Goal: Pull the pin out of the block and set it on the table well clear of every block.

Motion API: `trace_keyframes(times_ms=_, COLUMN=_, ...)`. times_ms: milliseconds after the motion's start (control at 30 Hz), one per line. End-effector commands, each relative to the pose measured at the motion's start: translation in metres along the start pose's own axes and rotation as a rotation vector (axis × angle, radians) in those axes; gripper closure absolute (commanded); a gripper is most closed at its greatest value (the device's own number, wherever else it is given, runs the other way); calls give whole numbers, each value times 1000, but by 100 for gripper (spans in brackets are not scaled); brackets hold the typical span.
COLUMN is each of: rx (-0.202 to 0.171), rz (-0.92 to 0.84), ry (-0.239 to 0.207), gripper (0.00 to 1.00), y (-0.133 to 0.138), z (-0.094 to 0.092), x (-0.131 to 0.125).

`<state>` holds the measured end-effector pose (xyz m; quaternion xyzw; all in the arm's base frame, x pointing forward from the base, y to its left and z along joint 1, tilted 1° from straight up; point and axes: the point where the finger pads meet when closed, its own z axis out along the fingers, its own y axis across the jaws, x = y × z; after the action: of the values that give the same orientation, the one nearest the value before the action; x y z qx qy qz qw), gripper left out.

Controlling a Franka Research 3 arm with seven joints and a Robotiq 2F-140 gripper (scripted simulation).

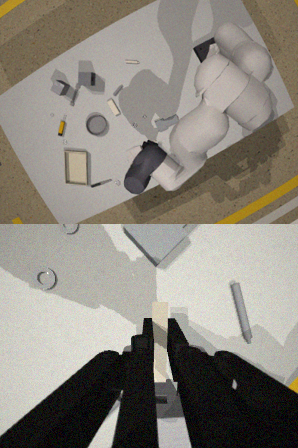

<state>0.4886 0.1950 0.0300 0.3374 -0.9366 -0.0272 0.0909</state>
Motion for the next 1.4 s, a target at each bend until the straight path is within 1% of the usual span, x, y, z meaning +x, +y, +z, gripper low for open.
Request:
trace_keyframes(times_ms=0, rx=0, rz=-4, ry=-4, gripper=90, y=0, z=-1, x=-1)
trace_keyframes(times_ms=133, rx=0, rz=-4, ry=-4, gripper=90, y=0, z=-1, x=0)
trace_keyframes(times_ms=333, rx=0, rz=-4, ry=-3, gripper=90, y=1, z=1, x=9)
trace_keyframes(times_ms=1367, rx=-3, rz=-3, ry=-2, gripper=90, y=1, z=2, x=6)
